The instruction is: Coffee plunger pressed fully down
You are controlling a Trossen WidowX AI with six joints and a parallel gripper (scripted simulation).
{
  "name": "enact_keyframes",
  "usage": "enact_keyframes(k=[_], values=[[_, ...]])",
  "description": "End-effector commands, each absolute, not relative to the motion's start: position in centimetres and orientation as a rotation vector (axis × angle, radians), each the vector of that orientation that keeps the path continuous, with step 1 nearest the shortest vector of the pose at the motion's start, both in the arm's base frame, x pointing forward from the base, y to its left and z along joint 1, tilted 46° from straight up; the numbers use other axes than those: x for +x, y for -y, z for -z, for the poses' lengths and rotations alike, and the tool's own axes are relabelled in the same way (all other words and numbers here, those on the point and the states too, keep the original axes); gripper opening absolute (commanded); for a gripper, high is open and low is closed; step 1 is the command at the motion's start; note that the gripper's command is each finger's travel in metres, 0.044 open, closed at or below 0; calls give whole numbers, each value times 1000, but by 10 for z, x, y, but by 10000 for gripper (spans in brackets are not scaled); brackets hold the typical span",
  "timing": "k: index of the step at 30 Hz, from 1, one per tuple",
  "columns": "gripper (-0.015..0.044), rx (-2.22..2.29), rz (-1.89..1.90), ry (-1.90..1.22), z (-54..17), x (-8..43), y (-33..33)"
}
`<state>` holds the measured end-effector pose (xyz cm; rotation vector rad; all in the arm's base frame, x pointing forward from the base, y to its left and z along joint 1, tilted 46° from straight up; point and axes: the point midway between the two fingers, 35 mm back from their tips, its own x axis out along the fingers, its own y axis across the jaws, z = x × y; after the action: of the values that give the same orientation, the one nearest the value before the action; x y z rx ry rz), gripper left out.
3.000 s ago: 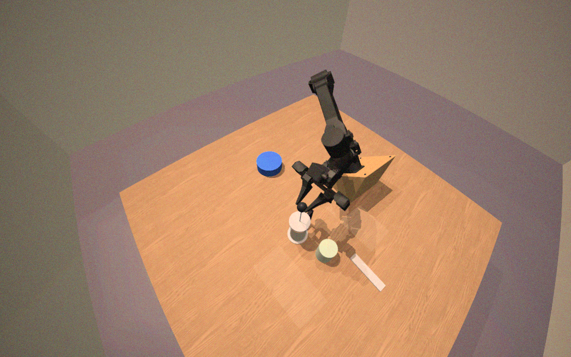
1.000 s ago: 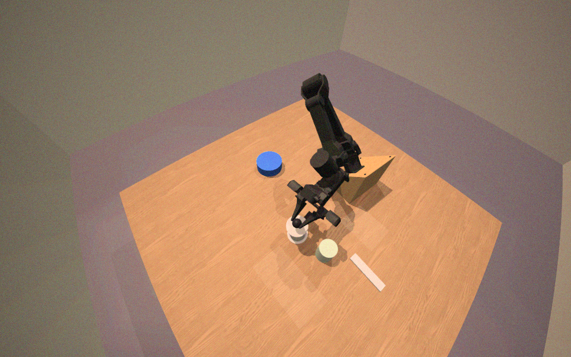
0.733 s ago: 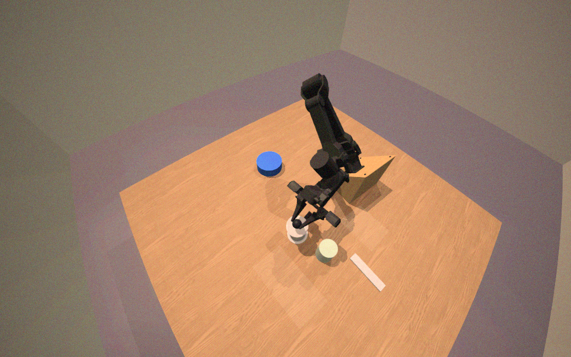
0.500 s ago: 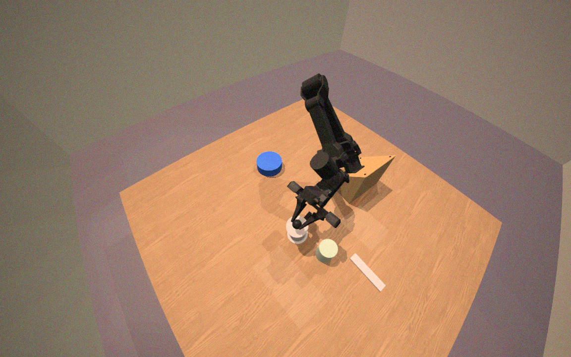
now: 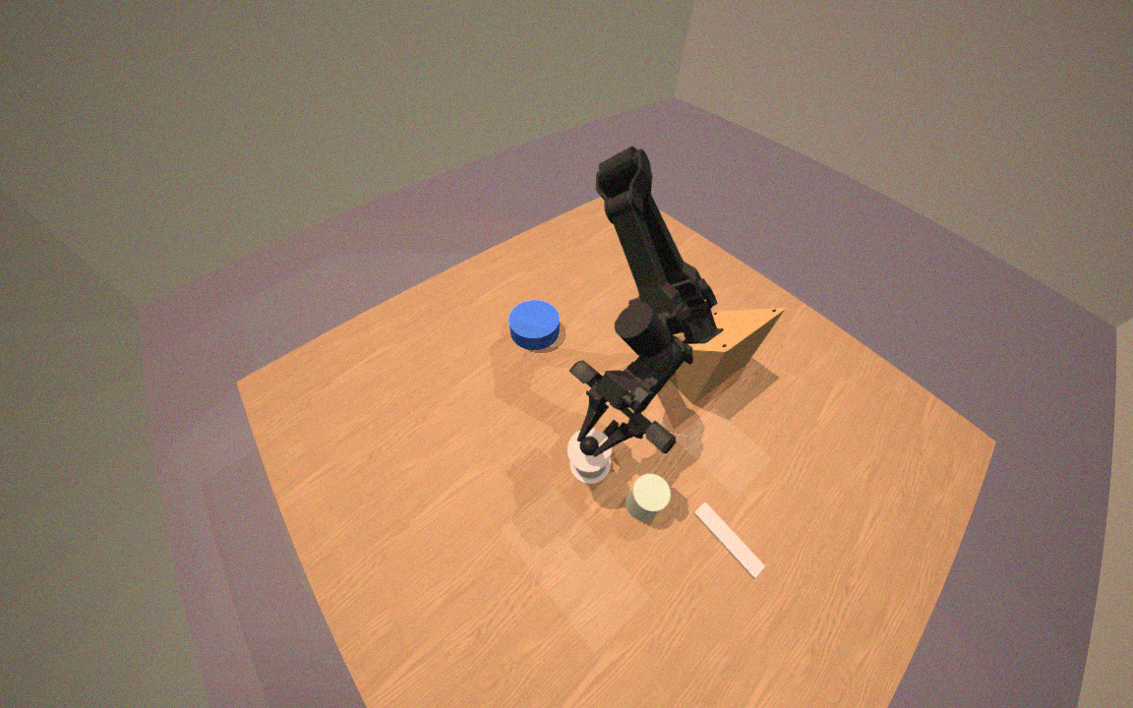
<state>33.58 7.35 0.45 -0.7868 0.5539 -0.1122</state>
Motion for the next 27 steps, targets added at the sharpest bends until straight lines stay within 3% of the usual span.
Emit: enact_keyframes(k=[1, 14, 26, 27], values=[[122, -794, 119, -568, -2, 335, -71], [122, -788, 113, -555, -4, 336, -73], [437, -788, 113, -555, -4, 336, -73], [440, -788, 113, -555, -4, 336, -73]])
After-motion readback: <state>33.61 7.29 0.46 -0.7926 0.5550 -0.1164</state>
